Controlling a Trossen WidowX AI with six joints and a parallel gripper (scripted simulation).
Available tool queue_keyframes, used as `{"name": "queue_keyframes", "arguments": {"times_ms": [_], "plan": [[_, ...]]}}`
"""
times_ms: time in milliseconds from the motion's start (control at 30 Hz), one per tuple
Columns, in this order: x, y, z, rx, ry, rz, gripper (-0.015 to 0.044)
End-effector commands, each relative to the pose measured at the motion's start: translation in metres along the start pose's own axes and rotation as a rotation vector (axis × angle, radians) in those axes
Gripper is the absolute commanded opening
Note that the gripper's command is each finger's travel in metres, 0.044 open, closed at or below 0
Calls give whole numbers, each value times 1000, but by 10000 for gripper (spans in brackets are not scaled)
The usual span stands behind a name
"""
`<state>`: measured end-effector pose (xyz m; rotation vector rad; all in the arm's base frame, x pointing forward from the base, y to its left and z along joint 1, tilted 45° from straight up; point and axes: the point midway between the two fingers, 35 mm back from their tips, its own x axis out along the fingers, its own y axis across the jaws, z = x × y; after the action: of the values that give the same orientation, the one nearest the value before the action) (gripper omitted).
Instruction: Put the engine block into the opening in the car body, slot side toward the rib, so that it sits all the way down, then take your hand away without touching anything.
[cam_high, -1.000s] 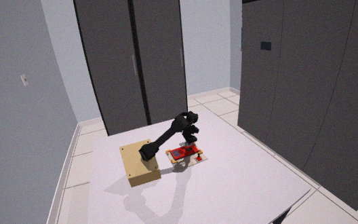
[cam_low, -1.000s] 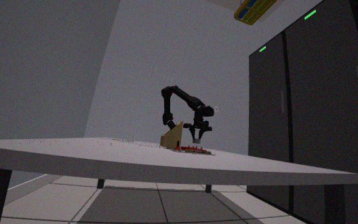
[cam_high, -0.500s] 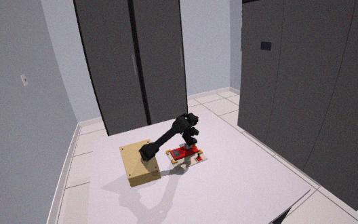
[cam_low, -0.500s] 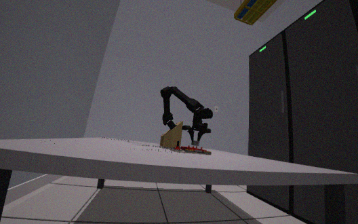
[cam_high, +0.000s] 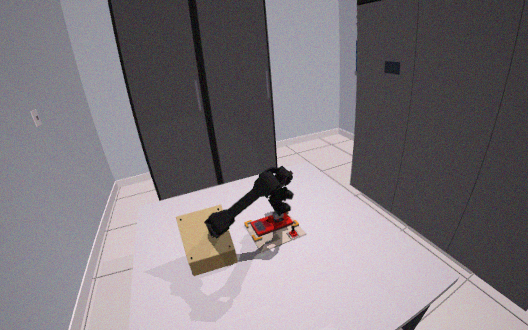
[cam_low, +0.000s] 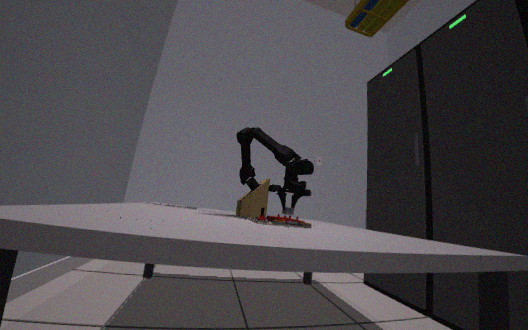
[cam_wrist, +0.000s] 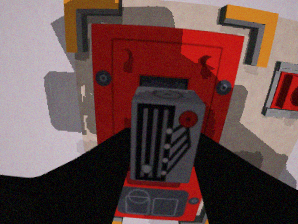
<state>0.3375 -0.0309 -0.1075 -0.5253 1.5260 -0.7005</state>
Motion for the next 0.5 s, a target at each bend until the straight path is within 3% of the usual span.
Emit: {"name": "queue_keyframes", "arguments": {"times_ms": [0, 467], "plan": [[0, 0, 1, -1, -4, -2, 159], [0, 0, 2, 5, -4, -2, 159]]}}
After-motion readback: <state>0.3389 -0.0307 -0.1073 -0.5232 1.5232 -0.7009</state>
